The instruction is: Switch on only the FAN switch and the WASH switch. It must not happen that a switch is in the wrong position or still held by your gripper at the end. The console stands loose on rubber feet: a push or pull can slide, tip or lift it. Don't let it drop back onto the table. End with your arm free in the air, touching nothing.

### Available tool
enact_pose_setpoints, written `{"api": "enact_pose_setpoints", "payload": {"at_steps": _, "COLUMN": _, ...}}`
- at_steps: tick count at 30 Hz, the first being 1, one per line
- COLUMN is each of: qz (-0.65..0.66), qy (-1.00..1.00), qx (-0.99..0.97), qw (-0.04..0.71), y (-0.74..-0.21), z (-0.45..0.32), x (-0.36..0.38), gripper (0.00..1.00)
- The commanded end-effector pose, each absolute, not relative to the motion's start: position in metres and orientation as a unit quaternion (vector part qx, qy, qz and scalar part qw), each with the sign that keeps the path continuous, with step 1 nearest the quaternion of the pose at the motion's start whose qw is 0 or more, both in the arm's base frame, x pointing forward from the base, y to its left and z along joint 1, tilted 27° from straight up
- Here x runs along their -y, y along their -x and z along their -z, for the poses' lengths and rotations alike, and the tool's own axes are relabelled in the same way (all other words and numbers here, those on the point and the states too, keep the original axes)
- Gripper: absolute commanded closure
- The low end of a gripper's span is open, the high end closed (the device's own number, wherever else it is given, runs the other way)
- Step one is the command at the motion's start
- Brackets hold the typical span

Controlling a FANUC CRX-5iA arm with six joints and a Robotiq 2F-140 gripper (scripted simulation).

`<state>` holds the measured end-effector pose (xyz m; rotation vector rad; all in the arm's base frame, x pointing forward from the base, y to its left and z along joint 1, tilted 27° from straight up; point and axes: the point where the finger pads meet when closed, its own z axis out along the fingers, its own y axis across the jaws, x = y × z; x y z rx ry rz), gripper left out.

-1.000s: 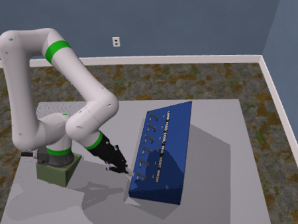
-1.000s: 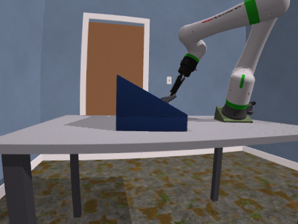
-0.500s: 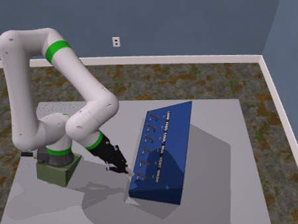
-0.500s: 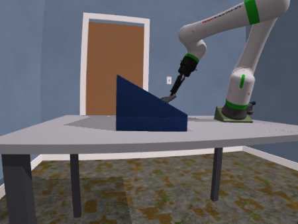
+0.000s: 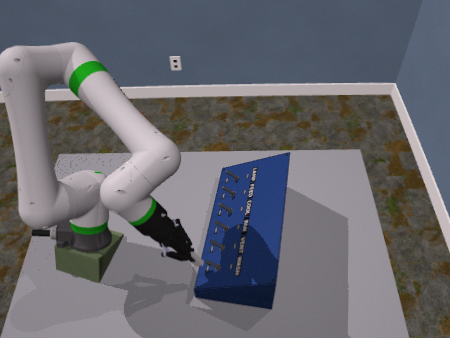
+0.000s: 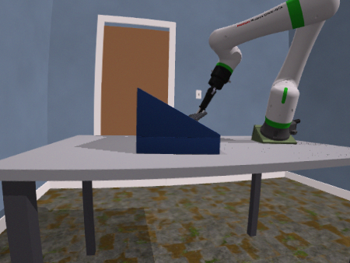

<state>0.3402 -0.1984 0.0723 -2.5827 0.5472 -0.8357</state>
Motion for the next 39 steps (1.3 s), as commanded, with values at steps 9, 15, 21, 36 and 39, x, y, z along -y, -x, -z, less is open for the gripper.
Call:
{"api": "enact_pose_setpoints", "payload": {"at_steps": 9, "qz": 0.297, "qy": 0.917, "qx": -0.194, "qw": 0.185, "y": -0.345, "z": -0.076, "x": 0.202, "gripper": 1.0}}
{"api": "enact_pose_setpoints", "payload": {"at_steps": 15, "qz": 0.297, "qy": 0.917, "qx": -0.194, "qw": 0.185, "y": -0.349, "z": -0.078, "x": 0.204, "gripper": 1.0}}
{"api": "enact_pose_setpoints", "payload": {"at_steps": 21, "qz": 0.297, "qy": 0.917, "qx": -0.194, "qw": 0.185, "y": -0.352, "z": -0.08, "x": 0.206, "gripper": 1.0}}
{"api": "enact_pose_setpoints", "payload": {"at_steps": 36, "qz": 0.297, "qy": 0.917, "qx": -0.194, "qw": 0.185, "y": -0.361, "z": -0.086, "x": 0.212, "gripper": 1.0}}
{"api": "enact_pose_setpoints", "payload": {"at_steps": 39, "qz": 0.297, "qy": 0.917, "qx": -0.194, "qw": 0.185, "y": -0.362, "z": -0.086, "x": 0.212, "gripper": 1.0}}
